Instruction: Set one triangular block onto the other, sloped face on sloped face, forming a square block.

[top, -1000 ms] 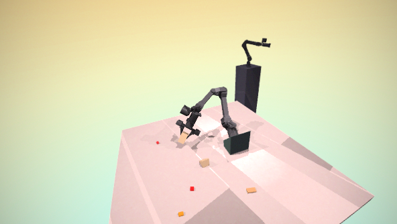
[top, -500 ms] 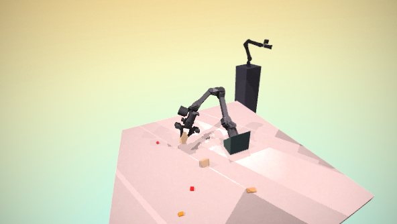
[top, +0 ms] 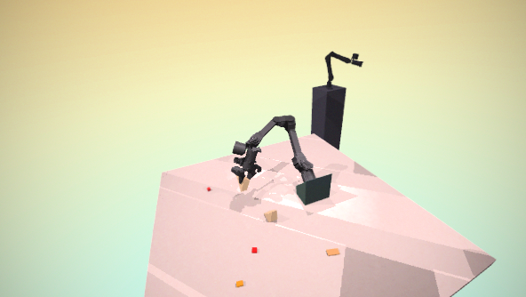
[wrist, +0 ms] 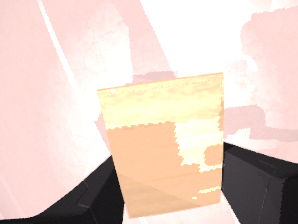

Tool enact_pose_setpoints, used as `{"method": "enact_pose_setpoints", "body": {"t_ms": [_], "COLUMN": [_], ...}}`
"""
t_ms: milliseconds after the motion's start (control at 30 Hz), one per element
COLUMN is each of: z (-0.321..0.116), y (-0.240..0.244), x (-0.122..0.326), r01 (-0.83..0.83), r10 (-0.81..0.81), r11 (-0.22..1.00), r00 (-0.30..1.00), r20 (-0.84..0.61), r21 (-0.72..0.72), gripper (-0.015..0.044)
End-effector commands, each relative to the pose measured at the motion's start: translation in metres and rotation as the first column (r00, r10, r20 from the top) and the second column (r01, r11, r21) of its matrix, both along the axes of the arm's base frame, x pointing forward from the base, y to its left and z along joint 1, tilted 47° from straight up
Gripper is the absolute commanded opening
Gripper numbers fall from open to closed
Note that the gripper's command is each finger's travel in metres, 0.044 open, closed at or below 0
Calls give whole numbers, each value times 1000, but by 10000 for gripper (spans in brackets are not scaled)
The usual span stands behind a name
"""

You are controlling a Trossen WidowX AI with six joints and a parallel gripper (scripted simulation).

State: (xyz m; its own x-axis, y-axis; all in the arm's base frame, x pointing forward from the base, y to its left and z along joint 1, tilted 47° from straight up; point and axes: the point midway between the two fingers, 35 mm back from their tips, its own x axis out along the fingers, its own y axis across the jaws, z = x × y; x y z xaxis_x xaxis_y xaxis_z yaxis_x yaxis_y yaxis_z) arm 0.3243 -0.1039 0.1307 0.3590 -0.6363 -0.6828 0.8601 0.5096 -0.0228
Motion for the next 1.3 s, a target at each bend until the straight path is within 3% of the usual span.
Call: {"method": "enact_pose_setpoints", "body": {"t_ms": [0,567,1267], "z": [1,2,5], "y": [0,1,2], "x": [2,3,4], "r01": [-75,-435,-763], "r10": [71,328,444], "r11": [996,897,629], "r00": [993,779,192], "r20": [-98,-535,-875], "r21": [-41,-83,151], "gripper": [0,0,0]}}
